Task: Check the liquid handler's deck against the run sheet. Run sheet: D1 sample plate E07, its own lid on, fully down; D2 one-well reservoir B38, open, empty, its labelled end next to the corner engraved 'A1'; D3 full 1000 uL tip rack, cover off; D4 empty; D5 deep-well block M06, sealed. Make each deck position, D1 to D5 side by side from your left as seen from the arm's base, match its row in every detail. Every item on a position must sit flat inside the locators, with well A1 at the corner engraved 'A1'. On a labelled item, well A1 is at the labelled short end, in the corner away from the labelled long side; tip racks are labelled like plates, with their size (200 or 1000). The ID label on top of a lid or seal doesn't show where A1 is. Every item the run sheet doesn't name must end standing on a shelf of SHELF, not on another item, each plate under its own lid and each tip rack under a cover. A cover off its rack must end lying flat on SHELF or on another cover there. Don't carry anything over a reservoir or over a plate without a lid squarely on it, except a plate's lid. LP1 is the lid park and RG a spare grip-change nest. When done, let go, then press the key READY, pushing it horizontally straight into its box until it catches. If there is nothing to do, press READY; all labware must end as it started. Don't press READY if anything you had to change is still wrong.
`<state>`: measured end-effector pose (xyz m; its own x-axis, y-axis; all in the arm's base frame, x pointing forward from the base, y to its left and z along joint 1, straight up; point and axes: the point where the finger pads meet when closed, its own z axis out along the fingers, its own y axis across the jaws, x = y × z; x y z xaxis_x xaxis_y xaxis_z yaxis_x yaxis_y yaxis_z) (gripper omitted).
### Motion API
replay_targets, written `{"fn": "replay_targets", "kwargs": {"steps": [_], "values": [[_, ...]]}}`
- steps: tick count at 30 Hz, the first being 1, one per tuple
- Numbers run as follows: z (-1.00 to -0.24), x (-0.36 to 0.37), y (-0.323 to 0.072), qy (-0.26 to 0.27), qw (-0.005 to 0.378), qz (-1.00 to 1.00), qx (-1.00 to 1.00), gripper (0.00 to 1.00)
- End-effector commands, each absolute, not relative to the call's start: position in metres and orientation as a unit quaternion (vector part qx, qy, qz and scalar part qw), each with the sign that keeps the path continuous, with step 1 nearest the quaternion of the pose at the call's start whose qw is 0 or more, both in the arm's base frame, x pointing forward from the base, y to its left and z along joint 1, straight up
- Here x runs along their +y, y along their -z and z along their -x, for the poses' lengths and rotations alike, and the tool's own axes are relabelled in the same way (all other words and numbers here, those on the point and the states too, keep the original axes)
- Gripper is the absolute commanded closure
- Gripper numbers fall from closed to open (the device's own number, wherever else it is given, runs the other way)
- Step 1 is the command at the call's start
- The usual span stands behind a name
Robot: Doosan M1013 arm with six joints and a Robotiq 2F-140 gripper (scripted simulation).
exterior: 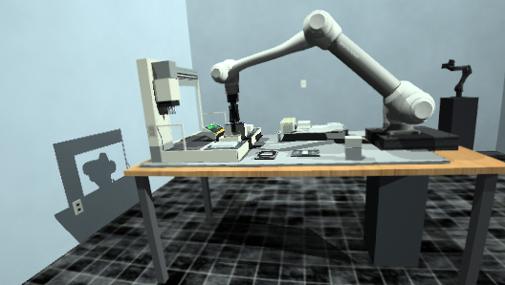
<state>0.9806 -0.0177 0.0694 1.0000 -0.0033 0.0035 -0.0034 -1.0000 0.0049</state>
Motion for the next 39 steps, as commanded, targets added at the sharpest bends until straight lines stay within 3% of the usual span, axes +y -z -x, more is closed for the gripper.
{"fn": "replay_targets", "kwargs": {"steps": [1,39], "values": [[-0.981,-0.018,-0.071,-0.003,0.002,-1.000,-0.002,0.34],[-0.981,-0.018,-0.088,-0.003,0.002,-1.000,-0.002,0.34]]}}
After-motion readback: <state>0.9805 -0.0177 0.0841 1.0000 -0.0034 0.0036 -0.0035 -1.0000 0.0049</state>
